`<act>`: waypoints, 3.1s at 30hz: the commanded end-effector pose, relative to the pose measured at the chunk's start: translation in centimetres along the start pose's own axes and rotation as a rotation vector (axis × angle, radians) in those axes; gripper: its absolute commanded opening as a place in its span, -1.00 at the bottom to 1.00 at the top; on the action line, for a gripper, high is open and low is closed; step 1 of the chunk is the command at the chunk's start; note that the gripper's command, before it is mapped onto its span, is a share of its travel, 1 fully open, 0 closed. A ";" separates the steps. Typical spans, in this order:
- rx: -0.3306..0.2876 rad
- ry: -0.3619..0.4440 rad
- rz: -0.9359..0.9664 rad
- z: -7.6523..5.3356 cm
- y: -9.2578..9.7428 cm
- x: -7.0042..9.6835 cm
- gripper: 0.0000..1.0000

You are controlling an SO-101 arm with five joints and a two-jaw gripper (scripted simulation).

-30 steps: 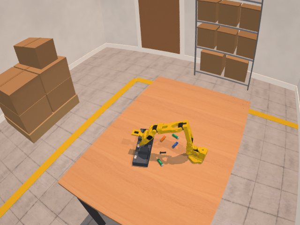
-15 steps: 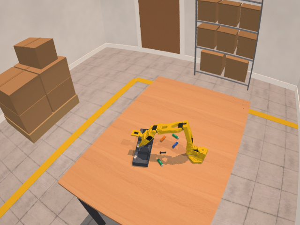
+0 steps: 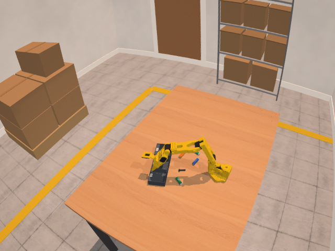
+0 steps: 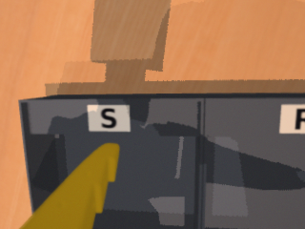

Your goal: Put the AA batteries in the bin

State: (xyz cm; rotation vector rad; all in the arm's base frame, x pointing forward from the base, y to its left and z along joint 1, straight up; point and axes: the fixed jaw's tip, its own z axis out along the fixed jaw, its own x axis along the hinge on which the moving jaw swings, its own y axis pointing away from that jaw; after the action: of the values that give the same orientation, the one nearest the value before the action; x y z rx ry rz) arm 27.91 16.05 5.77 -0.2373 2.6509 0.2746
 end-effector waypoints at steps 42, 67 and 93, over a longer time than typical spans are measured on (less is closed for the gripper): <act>-0.022 0.037 0.020 -0.6 2.6 -0.5 1.00; -0.022 0.037 0.020 -0.6 2.6 -0.5 1.00; -0.064 -0.065 0.022 -3.3 3.2 -2.3 1.00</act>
State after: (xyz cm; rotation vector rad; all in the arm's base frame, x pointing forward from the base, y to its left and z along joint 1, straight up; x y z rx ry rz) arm 27.43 18.01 6.67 -0.2220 2.7008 0.2958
